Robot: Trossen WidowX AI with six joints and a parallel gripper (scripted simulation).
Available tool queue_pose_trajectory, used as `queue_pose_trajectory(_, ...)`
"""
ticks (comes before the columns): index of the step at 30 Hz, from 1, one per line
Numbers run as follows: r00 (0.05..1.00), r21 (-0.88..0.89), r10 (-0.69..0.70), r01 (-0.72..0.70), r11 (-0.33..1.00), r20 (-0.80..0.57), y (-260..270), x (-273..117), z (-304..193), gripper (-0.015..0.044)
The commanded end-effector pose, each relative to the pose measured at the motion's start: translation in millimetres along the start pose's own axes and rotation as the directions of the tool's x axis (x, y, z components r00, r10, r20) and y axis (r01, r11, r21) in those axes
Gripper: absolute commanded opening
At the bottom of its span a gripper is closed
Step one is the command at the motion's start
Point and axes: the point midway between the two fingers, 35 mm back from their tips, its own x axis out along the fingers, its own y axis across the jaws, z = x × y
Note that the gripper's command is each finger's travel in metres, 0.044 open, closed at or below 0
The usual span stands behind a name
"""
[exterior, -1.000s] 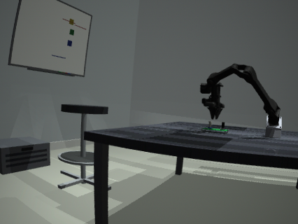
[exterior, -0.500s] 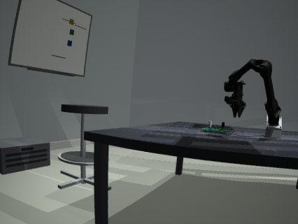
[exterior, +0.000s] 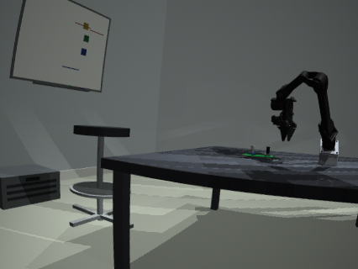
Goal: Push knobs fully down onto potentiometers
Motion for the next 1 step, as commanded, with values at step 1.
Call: queue_pose_trajectory(1, 1.000, -0.006, -0.005, 0.005, 1.000, 0.000, -0.9, -0.1, -0.1, 0.0440)
